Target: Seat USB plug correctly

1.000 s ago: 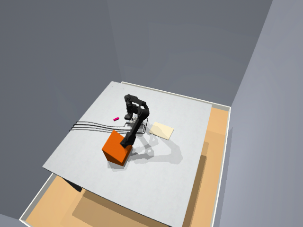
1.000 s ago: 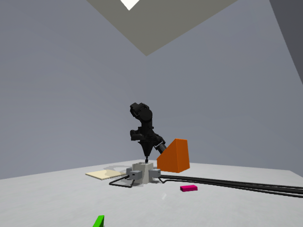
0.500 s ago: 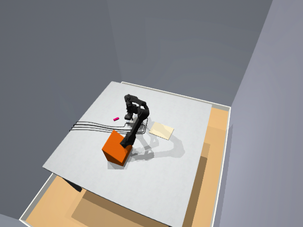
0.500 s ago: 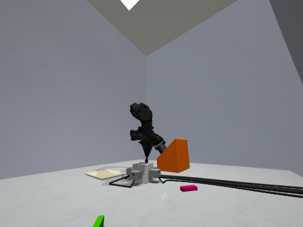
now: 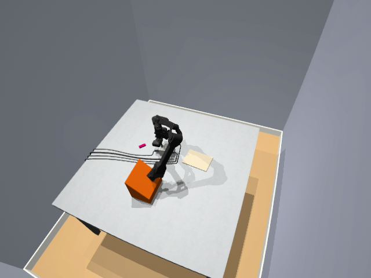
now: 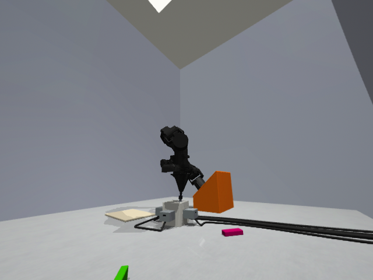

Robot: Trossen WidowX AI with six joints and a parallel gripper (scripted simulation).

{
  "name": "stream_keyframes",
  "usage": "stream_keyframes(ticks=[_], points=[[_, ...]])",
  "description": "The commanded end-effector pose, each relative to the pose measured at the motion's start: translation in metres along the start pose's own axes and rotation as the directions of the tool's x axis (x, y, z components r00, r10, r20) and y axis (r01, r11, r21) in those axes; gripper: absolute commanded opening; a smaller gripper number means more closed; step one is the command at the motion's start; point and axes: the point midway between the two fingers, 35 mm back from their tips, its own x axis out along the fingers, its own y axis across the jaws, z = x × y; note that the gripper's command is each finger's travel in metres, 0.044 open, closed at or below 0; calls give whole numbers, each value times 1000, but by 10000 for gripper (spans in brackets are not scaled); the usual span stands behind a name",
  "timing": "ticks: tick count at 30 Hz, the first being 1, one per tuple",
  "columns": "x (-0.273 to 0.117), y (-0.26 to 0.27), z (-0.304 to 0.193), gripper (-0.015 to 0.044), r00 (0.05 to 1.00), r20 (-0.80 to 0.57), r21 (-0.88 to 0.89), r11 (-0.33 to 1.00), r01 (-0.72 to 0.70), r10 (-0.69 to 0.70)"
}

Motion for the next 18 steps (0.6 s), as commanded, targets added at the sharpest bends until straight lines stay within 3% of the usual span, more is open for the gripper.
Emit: stream_keyframes(ticks=[1,18], points=[[-4,1,0,0,1000,-5,8,1000,-3,3],[-16,1,0,0,1000,-5,8,1000,-3,3]])
